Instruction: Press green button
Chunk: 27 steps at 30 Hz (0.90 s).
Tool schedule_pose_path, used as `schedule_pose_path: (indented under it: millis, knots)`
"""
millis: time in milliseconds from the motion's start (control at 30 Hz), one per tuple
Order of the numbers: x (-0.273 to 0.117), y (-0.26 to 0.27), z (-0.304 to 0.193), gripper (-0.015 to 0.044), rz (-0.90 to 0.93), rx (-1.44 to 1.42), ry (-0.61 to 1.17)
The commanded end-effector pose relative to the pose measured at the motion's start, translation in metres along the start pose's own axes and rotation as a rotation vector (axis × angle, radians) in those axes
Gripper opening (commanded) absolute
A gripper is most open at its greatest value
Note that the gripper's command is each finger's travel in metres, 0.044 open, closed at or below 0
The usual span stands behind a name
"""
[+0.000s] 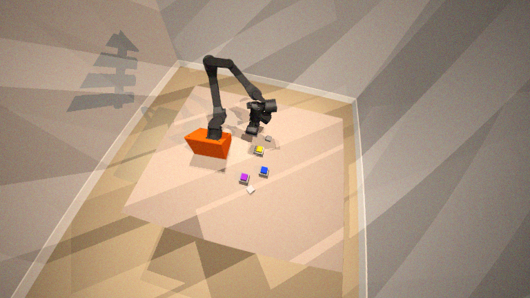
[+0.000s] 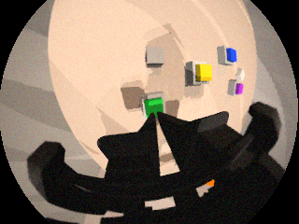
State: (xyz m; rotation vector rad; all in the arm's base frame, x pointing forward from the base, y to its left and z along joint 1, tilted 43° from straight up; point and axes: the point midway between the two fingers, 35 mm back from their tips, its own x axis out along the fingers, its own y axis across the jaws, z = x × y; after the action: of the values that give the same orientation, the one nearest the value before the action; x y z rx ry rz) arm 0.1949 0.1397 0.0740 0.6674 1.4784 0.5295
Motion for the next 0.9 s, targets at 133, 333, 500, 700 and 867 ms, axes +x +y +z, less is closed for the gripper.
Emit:
schedule_pose_path:
  millis: [133, 333, 500, 700, 867]
  knots:
    - [0.011, -0.003, -0.001, 0.002, -0.006, 0.008, 0.005]
    - [0.021, -0.003, -0.001, 0.002, -0.006, 0.008, 0.005]
    - [0.029, -0.003, -0.001, 0.002, -0.005, 0.008, 0.005]
    - [0.035, -0.002, -0.002, 0.002, -0.003, 0.008, 0.005]
    - [0.035, -0.002, -0.002, 0.002, -0.003, 0.008, 0.005]
